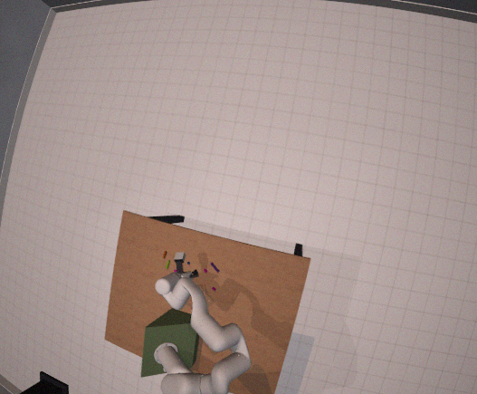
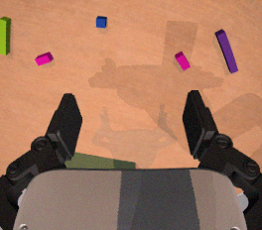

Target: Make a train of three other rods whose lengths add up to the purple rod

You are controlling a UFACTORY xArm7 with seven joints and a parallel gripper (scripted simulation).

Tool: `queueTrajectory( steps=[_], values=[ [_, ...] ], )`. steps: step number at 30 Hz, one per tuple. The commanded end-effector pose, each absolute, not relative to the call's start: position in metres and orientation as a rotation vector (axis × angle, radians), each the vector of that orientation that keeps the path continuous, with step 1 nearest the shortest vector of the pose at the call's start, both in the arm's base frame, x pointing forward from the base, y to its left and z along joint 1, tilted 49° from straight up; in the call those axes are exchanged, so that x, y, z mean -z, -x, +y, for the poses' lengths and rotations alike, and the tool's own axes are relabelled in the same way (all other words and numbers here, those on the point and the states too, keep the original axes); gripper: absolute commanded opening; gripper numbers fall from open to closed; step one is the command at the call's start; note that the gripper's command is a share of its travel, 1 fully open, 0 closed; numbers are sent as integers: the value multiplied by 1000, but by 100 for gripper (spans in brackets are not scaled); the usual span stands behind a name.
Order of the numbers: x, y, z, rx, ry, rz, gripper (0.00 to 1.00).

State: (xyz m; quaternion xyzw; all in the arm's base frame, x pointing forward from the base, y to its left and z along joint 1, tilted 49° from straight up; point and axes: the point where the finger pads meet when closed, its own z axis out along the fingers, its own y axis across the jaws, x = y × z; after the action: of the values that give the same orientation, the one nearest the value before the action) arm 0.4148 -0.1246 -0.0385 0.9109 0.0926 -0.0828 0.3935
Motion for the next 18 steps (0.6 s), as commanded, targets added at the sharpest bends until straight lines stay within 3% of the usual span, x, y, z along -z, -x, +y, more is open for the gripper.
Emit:
queueTrajectory(
  steps=[1, 18],
  values=[
    [45, -415, -118, 144, -2309, 119, 100],
    [83, -406, -92, -111, -2264, -458, 100]
  ],
)
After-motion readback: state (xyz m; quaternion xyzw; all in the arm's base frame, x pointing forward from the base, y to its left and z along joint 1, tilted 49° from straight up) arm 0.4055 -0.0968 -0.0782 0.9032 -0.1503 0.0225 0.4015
